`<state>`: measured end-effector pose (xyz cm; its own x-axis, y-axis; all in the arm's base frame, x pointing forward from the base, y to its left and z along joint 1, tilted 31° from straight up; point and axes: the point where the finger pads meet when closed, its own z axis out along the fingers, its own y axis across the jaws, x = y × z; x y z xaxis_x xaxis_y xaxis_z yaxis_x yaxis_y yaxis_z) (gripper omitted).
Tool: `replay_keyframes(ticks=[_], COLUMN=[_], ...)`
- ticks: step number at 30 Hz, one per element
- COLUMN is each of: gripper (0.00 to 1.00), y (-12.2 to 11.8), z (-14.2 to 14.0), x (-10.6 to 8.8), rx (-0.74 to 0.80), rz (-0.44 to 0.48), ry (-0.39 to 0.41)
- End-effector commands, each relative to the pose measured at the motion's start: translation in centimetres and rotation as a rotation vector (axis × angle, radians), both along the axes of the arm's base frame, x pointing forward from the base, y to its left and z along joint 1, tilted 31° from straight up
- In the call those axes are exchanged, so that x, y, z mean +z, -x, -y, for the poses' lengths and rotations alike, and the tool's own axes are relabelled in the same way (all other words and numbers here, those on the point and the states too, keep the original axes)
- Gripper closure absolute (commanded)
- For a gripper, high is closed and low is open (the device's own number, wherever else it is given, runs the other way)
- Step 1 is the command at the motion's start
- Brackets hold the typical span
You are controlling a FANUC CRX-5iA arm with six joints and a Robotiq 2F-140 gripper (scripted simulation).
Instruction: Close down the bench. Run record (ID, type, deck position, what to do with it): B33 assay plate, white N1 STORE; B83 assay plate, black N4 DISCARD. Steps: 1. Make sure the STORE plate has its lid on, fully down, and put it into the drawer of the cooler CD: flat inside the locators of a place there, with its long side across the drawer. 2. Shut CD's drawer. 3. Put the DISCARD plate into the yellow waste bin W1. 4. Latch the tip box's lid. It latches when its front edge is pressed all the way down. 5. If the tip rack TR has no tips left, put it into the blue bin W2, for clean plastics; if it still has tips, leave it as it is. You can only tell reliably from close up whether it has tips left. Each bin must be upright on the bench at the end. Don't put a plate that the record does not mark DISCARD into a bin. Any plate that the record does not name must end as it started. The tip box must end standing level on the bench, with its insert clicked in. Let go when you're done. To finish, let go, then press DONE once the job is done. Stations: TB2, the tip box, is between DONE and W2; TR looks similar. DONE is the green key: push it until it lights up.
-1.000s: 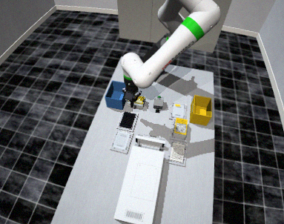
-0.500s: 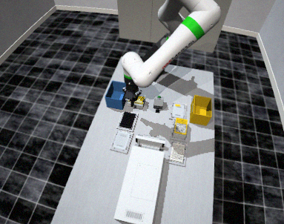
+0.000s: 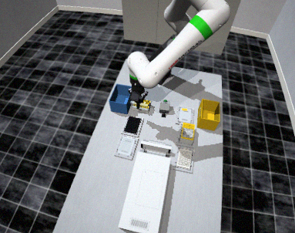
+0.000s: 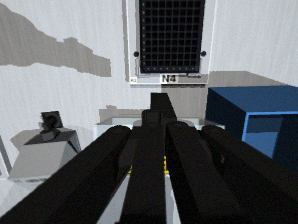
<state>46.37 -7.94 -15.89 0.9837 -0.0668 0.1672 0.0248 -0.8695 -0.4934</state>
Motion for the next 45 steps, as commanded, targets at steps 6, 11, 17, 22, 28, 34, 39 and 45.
replay_keyframes(ticks=[6,11,17,22,28,34,39,45], gripper=[0.9,0.9,0.9,0.9,0.9,0.9,0.9,0.9], y=[0.9,1.6,2.1,2.8,3.6,4.1,4.8,5.6], z=[0.1,0.1,0.1,0.1,0.1,0.1,0.1,0.1], x=[0.0,0.0,-0.1,-0.1,-0.1,-0.2,-0.2,-0.2], rx=[0.0,0.0,0.0,0.0,0.0,0.0,0.0,0.0], rz=[0.001,0.001,0.001,0.001,0.001,0.001,0.001,0.001], ry=[0.001,0.001,0.001,0.001,0.001,0.001,0.001,0.001])
